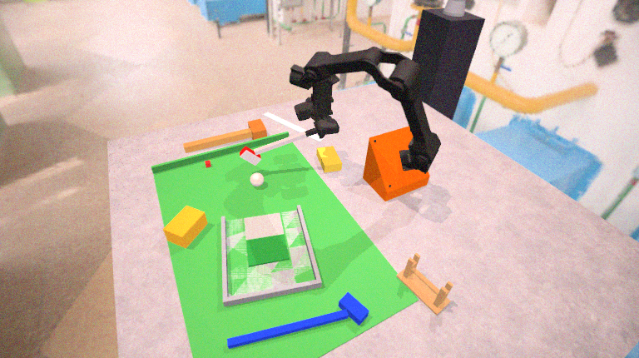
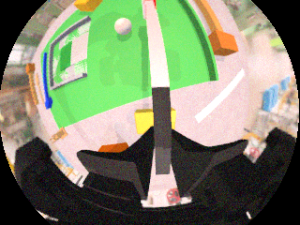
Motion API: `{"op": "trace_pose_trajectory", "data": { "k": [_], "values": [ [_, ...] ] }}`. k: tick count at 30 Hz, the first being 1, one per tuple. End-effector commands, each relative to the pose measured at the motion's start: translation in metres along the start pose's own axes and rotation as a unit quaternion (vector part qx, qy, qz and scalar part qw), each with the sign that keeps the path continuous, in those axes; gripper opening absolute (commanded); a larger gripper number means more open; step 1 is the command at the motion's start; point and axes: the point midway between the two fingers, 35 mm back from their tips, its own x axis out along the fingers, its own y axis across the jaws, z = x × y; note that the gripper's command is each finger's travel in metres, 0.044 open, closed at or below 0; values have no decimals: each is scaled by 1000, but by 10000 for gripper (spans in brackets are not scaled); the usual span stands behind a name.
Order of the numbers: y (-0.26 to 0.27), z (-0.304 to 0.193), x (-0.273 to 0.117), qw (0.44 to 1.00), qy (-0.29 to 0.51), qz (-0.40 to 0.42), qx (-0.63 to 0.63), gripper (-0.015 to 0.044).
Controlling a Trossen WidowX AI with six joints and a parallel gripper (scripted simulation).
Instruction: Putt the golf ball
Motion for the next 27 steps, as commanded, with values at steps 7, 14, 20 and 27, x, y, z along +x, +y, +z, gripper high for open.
{"op": "trace_pose_trajectory", "data": {
  "k": [7,14,20,27],
  "values": [
    [-1,0,13,1000,-3,4,4,0],
    [-1,0,24,1000,-3,4,4,0],
    [0,0,34,1000,-3,4,4,0],
    [0,1,32,1000,-2,0,0,0]
  ]
}}
